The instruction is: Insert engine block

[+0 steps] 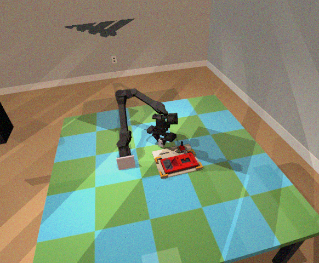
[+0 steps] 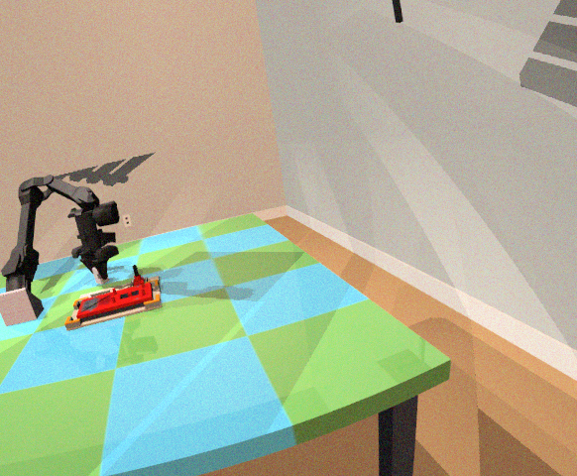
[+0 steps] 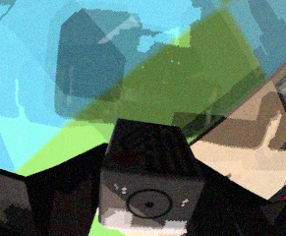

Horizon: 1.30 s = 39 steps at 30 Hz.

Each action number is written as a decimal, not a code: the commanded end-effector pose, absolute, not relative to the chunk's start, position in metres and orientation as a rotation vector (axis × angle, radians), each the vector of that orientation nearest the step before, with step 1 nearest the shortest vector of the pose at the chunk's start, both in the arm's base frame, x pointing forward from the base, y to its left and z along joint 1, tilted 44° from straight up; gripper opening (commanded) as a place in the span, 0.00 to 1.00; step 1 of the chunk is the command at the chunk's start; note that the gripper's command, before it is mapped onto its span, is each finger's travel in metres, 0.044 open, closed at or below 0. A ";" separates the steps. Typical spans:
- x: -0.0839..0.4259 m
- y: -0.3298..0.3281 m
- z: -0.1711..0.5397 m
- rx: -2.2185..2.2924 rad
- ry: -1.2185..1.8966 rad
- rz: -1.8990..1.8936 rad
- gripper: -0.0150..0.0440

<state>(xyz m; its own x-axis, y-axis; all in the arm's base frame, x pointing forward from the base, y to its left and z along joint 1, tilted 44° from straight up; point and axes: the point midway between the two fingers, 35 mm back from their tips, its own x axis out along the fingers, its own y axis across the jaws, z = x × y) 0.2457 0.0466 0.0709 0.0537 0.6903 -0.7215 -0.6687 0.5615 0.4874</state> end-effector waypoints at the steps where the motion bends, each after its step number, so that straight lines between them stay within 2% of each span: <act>1: 0.248 0.035 0.080 0.012 1.110 1.027 0.25; 32: 0.234 -0.034 0.147 0.019 1.109 1.035 0.25; 39: 0.233 -0.030 0.142 0.020 1.107 1.036 0.25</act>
